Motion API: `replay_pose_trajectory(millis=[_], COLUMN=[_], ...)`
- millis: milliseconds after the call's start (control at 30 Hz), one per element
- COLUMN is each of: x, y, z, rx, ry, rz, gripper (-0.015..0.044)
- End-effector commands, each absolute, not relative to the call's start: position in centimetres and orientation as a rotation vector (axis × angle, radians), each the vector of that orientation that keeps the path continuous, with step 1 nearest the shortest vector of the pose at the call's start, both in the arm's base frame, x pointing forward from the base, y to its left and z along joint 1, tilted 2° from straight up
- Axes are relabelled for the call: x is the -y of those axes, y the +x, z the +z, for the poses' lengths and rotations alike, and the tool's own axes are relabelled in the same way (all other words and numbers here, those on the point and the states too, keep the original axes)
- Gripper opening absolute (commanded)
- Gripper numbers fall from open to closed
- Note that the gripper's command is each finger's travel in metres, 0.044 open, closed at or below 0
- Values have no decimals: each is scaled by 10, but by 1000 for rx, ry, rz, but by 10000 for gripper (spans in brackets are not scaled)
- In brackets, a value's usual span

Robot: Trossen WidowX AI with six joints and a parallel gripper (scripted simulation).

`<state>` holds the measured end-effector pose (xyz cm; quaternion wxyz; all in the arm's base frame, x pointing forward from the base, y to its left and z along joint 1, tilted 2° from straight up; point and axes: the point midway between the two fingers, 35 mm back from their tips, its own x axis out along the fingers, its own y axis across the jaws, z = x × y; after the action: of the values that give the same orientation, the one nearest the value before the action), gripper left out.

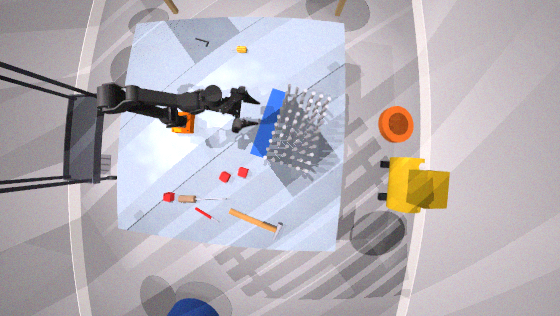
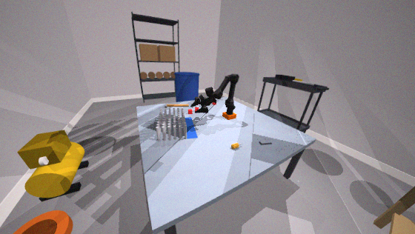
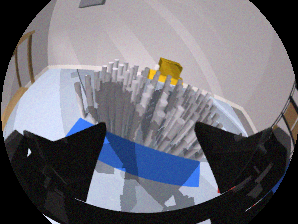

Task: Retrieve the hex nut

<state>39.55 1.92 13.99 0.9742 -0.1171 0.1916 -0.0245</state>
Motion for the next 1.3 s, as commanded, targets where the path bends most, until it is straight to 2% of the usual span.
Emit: replay_pose_trajectory(millis=[0, 167, 333, 500, 700, 1000, 1200, 1267], x=[-8, 78, 168, 250, 329, 385, 391, 389], y=[398, 403, 384, 340, 262, 139, 39, 28], z=[139, 138, 137, 136, 140, 146, 157, 158], rx=[-403, -493, -544, -551, -443, -184, 153, 201], ry=[-198, 79, 382, 696, 1087, 1683, 2197, 2256], rz=[-79, -285, -515, -757, -1063, -1430, -1658, -1678], gripper=[440, 440, 440, 440, 440, 440, 440, 440])
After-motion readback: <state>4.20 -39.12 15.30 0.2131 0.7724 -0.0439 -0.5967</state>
